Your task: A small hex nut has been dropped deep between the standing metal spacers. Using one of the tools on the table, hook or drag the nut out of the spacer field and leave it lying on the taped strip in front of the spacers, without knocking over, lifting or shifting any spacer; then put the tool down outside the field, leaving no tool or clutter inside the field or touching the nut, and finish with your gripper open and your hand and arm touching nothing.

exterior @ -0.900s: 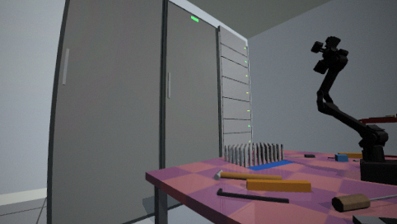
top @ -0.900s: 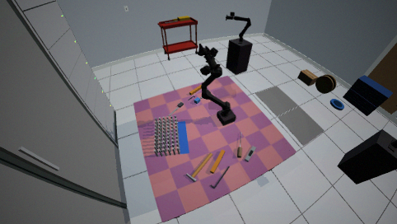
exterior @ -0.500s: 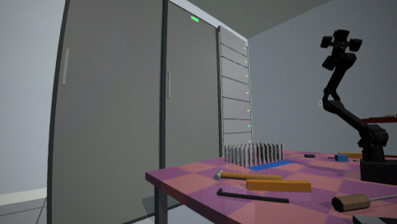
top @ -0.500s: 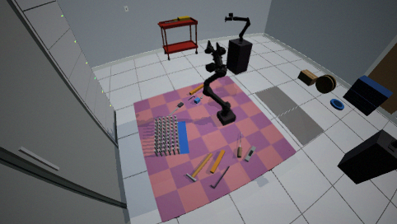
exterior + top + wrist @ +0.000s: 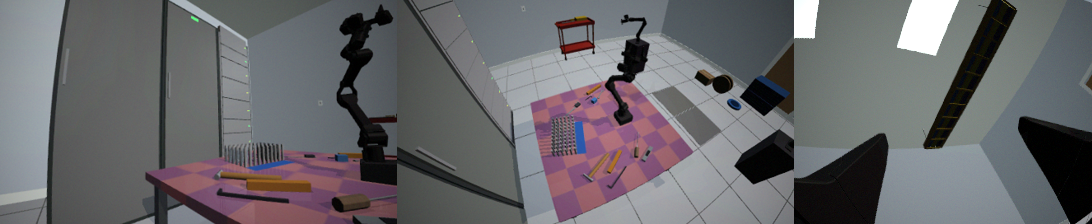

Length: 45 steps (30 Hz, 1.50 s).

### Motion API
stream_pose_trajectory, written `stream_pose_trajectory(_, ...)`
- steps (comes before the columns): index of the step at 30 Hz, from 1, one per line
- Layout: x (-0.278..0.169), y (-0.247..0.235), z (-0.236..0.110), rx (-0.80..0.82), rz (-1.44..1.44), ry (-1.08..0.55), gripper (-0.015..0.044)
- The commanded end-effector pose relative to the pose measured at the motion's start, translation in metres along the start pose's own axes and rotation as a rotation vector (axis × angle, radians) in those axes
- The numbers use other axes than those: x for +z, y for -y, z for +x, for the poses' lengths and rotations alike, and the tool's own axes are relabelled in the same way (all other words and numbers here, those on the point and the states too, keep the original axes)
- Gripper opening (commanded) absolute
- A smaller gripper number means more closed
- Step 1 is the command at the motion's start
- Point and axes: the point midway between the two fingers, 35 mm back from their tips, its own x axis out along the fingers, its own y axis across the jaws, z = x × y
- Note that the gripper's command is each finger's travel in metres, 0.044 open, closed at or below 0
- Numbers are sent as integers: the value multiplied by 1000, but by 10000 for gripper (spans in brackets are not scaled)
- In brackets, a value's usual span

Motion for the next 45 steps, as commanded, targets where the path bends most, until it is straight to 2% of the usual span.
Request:
stream_pose_trajectory(1,38,29,-17,-87,-193,132,440)
stream_pose_trajectory(7,102,57,-58,-245,-497,326,440)
stream_pose_trajectory(14,172,63,-126,-459,-844,546,440)
stream_pose_trajectory(20,221,45,-203,-688,-1167,733,440)
stream_pose_trajectory(26,251,8,-288,-966,-1462,908,440)
stream_pose_trajectory(35,248,-72,-417,-1492,-1798,1148,440)
stream_pose_trajectory(40,220,-120,-484,-1843,-1895,1272,440)
stream_pose_trajectory(45,173,-166,-544,-2236,-1892,1384,440)
